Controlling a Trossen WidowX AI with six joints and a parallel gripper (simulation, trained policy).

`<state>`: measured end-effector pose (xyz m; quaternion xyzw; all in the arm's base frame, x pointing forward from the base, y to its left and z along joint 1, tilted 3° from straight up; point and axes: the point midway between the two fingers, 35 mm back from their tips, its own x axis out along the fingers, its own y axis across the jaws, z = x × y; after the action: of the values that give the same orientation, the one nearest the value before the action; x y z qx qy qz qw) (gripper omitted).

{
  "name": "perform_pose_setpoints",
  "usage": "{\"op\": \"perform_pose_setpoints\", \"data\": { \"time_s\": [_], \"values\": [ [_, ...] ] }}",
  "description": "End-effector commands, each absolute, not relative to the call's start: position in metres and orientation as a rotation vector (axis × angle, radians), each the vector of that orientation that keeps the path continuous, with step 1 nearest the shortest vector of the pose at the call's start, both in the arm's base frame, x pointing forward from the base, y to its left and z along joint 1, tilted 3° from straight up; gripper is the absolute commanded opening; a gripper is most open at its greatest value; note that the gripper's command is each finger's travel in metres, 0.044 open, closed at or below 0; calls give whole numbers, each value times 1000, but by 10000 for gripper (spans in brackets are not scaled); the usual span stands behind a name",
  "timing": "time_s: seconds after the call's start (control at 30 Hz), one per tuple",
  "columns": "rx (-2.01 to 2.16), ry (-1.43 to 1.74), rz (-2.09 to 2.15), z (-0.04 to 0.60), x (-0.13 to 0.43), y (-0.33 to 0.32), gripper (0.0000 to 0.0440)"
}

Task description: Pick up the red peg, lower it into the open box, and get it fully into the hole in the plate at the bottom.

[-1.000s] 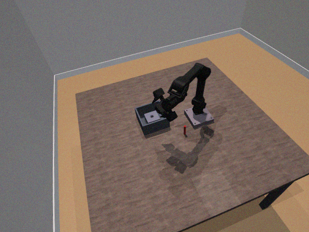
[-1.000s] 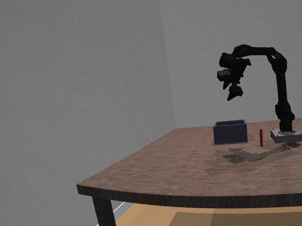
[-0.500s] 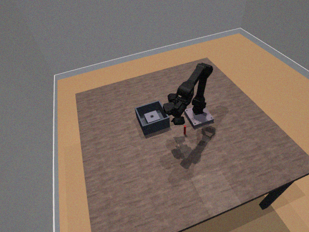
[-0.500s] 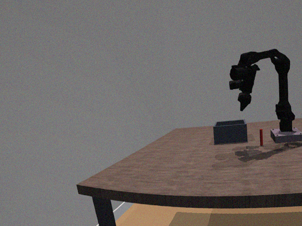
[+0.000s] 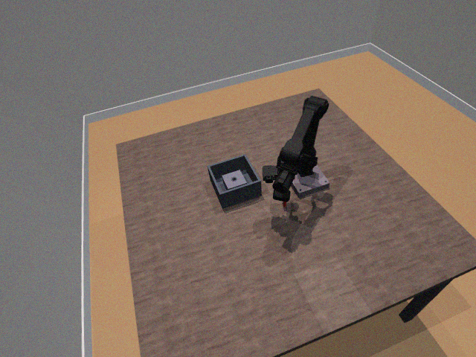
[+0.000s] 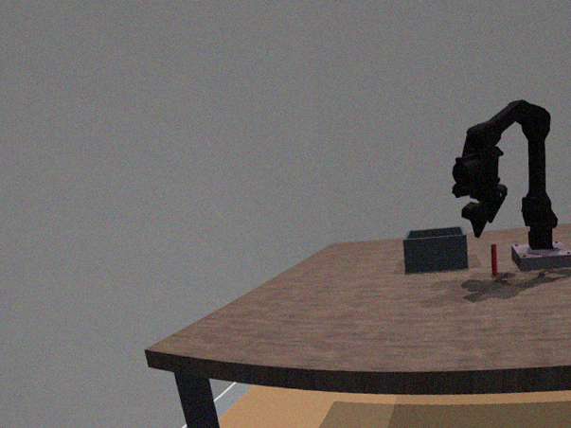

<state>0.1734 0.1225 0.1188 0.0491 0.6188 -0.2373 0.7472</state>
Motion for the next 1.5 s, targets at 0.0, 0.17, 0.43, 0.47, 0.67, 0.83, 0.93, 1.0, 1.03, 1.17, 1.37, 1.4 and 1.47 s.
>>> {"op": "perform_pose_setpoints", "data": {
  "time_s": [0.0, 0.17, 0.43, 0.47, 0.67, 0.83, 0.93, 1.0, 1.03, 1.17, 1.37, 1.4, 1.47],
  "values": [
    [154, 1365, -544, 104, 168, 125, 440],
    [216, 1368, -560, 79, 164, 130, 440],
    [296, 1362, -556, 42, 164, 137, 435],
    [302, 1363, -556, 38, 164, 137, 432],
    [319, 1394, -577, 19, 160, 136, 311],
    [331, 1417, -613, 11, 159, 134, 180],
    [330, 1428, -635, 8, 159, 133, 102],
    [326, 1434, -648, 7, 159, 133, 57],
    [323, 1437, -654, 6, 159, 133, 40],
    [317, 1399, -656, 21, 169, 130, 23],
    [313, 1361, -657, 48, 177, 126, 0],
    [313, 1355, -657, 53, 178, 125, 0],
    [317, 1341, -659, 62, 181, 124, 0]
  ]
}}
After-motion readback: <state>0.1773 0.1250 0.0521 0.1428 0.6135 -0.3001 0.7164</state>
